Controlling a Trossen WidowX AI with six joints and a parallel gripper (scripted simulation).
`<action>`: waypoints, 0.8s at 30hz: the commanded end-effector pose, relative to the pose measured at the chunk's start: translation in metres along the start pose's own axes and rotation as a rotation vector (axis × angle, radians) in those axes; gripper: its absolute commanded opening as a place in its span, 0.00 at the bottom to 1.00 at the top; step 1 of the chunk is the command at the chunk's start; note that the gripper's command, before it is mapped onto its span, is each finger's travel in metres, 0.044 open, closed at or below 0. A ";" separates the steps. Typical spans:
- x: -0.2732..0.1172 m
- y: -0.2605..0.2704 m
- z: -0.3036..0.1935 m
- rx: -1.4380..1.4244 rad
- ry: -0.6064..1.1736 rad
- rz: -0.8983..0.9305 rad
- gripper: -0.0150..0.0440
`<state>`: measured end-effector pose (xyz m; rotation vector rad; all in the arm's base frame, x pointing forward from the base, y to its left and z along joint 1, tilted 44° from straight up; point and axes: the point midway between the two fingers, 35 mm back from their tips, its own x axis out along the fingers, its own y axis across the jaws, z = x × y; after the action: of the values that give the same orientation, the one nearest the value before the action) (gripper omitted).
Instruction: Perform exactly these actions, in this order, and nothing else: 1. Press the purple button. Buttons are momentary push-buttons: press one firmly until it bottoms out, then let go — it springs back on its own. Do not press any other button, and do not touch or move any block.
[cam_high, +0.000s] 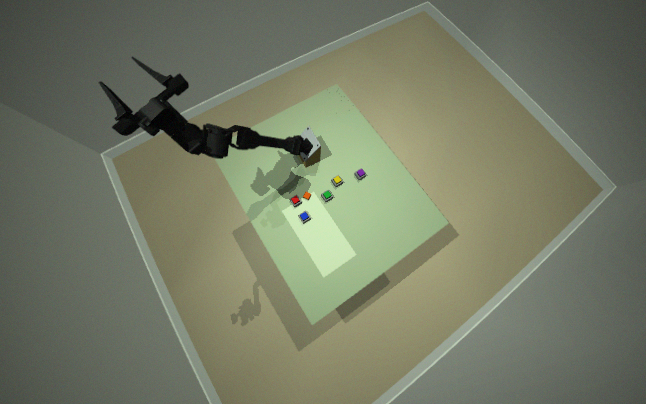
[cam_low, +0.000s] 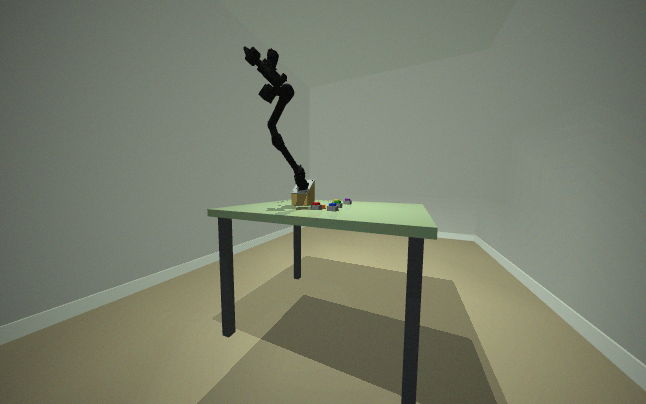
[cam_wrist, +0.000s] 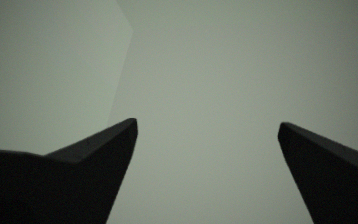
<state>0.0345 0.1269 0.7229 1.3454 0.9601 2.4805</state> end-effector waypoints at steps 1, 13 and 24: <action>-0.001 -0.001 0.004 0.020 -0.008 0.003 0.93; -0.081 -0.047 0.163 0.925 -0.387 0.295 0.93; -0.190 -0.131 0.275 1.616 -0.675 0.790 0.93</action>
<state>0.3004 0.2520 0.6545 2.7707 2.5137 1.1056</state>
